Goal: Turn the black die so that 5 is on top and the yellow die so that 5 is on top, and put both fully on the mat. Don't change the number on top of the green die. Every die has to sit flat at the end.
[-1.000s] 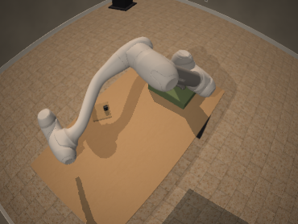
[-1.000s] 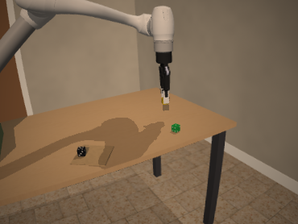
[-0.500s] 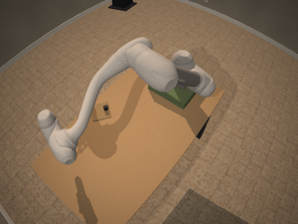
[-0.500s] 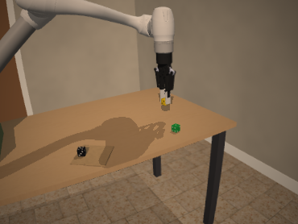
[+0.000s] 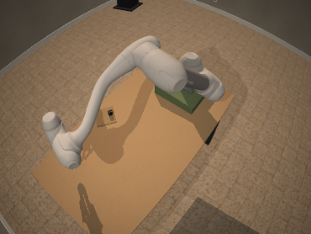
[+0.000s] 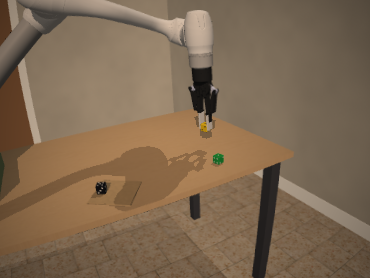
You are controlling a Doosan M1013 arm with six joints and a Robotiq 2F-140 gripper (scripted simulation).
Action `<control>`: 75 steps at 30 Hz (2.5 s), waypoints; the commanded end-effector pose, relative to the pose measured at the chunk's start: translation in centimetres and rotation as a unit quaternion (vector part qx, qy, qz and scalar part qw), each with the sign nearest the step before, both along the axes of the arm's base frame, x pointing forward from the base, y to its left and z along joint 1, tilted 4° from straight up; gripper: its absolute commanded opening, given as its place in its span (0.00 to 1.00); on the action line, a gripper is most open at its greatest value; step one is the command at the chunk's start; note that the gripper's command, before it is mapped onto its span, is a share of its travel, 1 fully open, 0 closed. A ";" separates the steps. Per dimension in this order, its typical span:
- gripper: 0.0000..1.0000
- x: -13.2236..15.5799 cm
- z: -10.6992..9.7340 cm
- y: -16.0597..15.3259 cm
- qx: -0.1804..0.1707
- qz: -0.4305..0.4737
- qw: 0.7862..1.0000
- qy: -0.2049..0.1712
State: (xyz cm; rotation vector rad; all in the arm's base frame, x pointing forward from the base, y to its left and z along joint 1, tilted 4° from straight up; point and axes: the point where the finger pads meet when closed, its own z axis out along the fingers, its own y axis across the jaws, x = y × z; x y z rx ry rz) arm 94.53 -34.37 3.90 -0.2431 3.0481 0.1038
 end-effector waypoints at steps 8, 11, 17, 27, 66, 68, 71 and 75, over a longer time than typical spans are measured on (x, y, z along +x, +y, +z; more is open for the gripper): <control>0.24 -0.5 -0.2 -0.7 0.024 -0.012 0.986 -0.166; 0.24 -0.6 -0.4 -0.4 0.035 -0.011 0.978 -0.203; 0.24 -0.7 -0.5 -0.2 0.050 -0.012 0.961 -0.272; 0.24 -1.1 -0.8 -0.5 0.066 -0.020 0.923 -0.379; 0.24 -1.5 -5.4 -0.2 0.083 -0.026 0.871 -0.484; 0.24 -1.5 -5.8 -0.2 0.083 -0.026 0.871 -0.484; 0.24 -1.4 -6.4 -0.1 0.083 -0.026 0.871 -0.484; 0.24 -1.4 -7.4 -0.1 0.083 -0.026 0.871 -0.484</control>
